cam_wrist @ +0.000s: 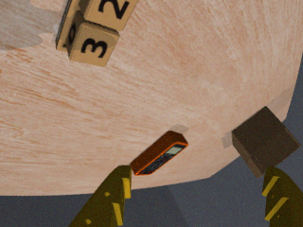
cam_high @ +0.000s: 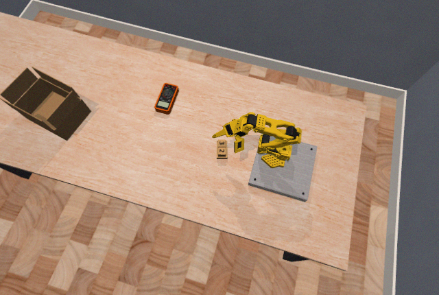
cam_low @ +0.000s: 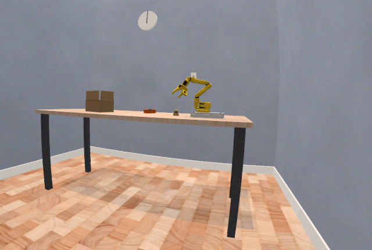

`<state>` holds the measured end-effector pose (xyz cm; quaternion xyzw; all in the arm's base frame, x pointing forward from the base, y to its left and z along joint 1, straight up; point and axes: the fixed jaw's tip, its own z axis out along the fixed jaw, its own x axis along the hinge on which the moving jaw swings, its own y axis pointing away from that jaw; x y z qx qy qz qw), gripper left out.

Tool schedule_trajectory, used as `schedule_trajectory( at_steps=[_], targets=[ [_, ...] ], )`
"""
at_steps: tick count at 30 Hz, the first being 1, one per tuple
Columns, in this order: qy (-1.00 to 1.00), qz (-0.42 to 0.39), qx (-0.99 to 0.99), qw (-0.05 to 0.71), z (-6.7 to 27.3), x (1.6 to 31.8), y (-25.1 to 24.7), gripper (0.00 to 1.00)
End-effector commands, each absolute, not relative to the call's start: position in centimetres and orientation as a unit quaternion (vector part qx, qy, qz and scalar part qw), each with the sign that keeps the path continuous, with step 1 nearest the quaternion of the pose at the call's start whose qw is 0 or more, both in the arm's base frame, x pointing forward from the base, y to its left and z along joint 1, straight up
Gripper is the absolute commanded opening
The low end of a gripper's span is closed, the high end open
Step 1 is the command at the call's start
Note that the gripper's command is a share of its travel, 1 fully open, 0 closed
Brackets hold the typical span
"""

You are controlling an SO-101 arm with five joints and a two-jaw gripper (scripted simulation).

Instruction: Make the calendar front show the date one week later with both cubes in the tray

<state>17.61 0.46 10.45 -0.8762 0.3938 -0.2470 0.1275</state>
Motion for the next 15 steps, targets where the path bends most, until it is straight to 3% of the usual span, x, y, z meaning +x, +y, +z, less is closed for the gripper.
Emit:
schedule_trajectory(
  at_steps=[1, 15],
  targets=[
    [0.456, -0.225, -0.85, 0.134, 10.46, 17.67, 0.33, 0.35],
    [0.566, -0.191, -0.788, 0.147, 10.38, 17.98, 0.29, 0.35]
  ],
)
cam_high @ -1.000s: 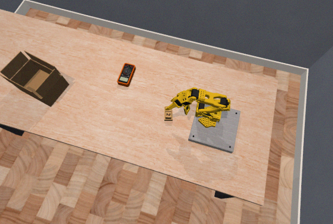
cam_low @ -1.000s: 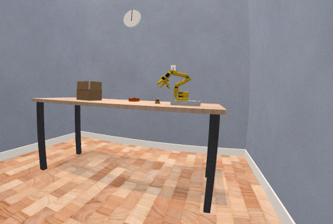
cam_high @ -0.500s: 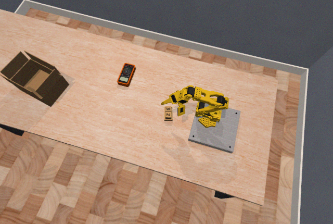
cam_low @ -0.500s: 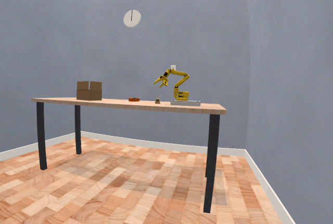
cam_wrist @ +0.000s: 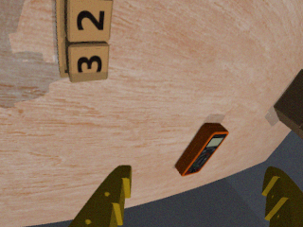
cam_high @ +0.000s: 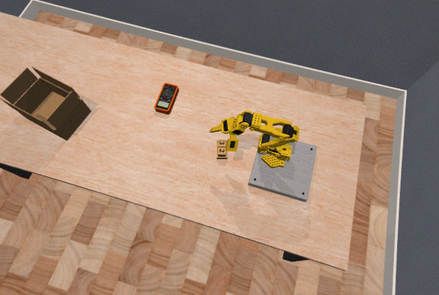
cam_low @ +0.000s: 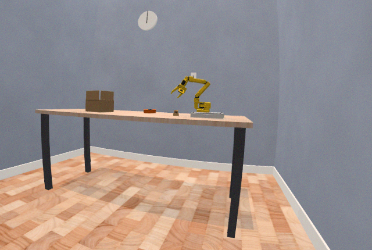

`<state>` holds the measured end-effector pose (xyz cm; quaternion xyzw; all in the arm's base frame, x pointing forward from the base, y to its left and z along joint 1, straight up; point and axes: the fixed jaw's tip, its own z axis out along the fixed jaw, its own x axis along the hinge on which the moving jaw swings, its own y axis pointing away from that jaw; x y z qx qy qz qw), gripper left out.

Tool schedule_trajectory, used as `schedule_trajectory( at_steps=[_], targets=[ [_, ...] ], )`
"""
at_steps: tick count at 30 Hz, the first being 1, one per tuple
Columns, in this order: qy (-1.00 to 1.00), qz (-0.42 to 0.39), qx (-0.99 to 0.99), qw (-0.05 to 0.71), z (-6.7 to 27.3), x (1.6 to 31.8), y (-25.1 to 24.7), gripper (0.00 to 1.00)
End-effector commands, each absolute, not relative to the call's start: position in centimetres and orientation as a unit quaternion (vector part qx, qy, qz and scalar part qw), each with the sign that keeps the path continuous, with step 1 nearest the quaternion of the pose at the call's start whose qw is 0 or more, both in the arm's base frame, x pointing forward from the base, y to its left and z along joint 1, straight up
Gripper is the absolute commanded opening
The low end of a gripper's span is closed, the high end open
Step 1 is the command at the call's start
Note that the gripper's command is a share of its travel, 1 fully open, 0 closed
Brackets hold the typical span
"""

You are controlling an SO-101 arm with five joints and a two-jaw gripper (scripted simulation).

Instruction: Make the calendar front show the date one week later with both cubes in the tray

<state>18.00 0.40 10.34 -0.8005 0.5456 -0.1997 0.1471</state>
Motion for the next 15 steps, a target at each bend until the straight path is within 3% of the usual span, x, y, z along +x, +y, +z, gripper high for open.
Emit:
schedule_trajectory(
  at_steps=[1, 15],
  targets=[
    [0.571, -0.19, -0.785, 0.147, 10.37, 17.99, 0.28, 0.35],
    [0.587, -0.185, -0.774, 0.148, 10.35, 18.05, 0.28, 0.35]
  ],
)
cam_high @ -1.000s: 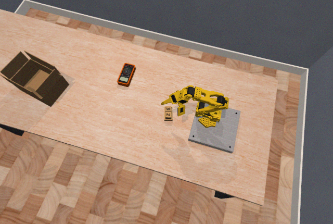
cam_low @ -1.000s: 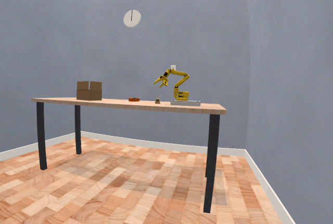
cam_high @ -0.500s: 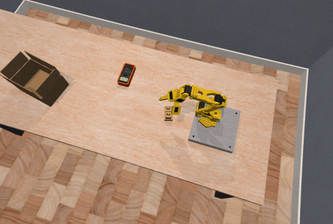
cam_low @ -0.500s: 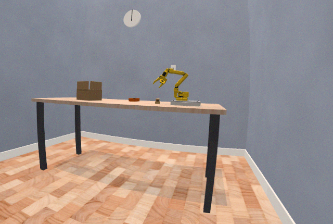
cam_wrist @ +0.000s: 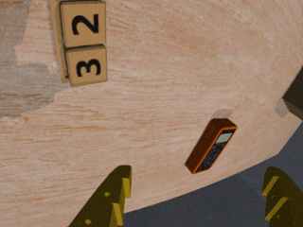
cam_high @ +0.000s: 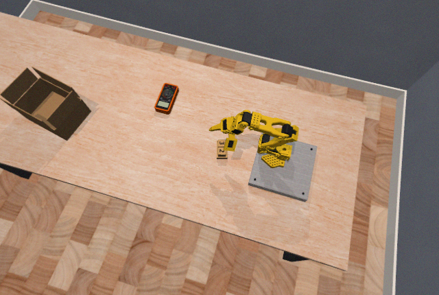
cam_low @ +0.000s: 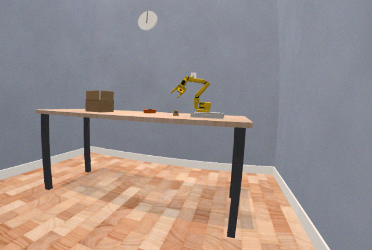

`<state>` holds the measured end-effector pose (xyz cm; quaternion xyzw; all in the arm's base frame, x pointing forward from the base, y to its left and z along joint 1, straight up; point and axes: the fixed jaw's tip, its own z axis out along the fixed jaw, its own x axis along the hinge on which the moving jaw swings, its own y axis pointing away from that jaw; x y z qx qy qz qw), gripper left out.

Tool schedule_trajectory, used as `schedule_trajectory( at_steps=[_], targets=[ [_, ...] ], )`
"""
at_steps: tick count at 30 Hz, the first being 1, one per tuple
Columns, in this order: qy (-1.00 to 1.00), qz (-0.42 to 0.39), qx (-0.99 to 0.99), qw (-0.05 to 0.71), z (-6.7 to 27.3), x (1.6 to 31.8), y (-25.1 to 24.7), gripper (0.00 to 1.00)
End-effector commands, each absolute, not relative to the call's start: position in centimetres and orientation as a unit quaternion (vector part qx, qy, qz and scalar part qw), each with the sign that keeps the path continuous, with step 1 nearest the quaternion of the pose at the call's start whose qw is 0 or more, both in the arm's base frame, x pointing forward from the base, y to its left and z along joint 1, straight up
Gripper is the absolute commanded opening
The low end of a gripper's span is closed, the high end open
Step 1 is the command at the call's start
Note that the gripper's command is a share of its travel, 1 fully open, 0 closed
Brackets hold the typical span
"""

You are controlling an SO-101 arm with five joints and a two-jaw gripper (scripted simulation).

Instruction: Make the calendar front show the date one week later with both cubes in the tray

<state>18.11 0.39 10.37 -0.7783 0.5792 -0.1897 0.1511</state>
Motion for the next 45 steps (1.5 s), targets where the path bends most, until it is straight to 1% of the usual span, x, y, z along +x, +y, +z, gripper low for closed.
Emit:
schedule_trajectory(
  at_steps=[1, 7, 14, 16, 22, 26, 45],
  targets=[
    [0.587, -0.184, -0.774, 0.148, 10.3, 18.0, 0.3, 0.35],
    [0.591, -0.161, -0.78, 0.13, 9.4, 17.9, 0.3, 0.35],
    [0.6, -0.089, -0.792, 0.071, 6.7, 17.2, 0.3, 0.35],
    [0.6, -0.089, -0.792, 0.071, 6.7, 17.2, 0.3, 0.35],
    [0.604, -0.023, -0.796, 0.019, 4.4, 16.1, 0.2, 0.35],
    [0.604, 0.002, -0.797, -0.001, 3.6, 15.6, 0.2, 0.35],
    [0.618, 0.004, -0.786, -0.003, 3.4, 16.0, 0.0, 0.35]
  ],
)
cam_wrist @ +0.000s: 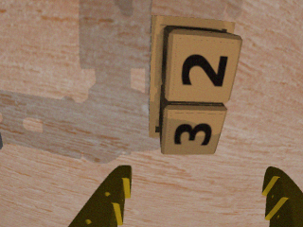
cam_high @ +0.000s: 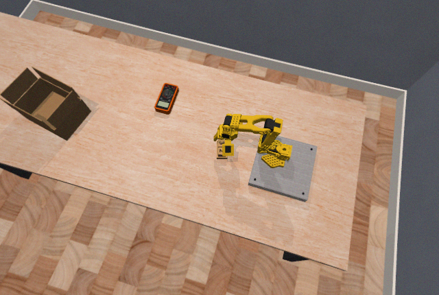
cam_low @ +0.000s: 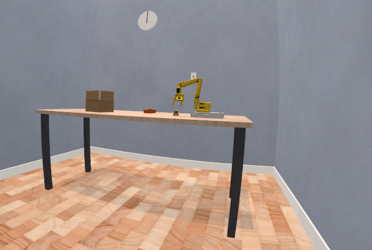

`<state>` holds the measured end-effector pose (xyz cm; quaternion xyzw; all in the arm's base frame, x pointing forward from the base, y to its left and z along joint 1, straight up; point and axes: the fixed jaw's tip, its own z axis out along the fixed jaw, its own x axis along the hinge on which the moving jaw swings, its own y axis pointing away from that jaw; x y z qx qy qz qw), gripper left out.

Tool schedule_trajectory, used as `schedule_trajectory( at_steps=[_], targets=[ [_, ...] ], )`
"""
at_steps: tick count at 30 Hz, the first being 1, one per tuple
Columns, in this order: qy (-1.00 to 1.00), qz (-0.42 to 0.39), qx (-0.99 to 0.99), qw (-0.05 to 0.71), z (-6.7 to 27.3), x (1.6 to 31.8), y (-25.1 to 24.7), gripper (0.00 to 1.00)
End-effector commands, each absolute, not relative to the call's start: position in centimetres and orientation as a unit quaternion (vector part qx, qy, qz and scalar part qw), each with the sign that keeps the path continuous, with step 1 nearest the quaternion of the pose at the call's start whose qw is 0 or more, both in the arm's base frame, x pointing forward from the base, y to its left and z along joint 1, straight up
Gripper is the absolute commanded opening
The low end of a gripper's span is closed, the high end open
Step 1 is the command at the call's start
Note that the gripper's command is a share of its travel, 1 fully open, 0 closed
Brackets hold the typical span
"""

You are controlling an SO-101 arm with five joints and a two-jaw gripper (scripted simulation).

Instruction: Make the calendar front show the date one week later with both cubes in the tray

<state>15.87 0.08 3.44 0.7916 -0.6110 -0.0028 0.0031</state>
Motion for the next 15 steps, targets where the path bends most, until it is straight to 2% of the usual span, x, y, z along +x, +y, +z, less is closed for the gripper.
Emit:
schedule_trajectory(
  at_steps=[1, 15],
  targets=[
    [-0.618, -0.004, 0.786, 0.003, 3.37, 15.97, 0.0, 0.35],
    [-0.618, -0.004, 0.786, 0.003, 3.05, 16.01, 0.0, 0.35]
  ],
)
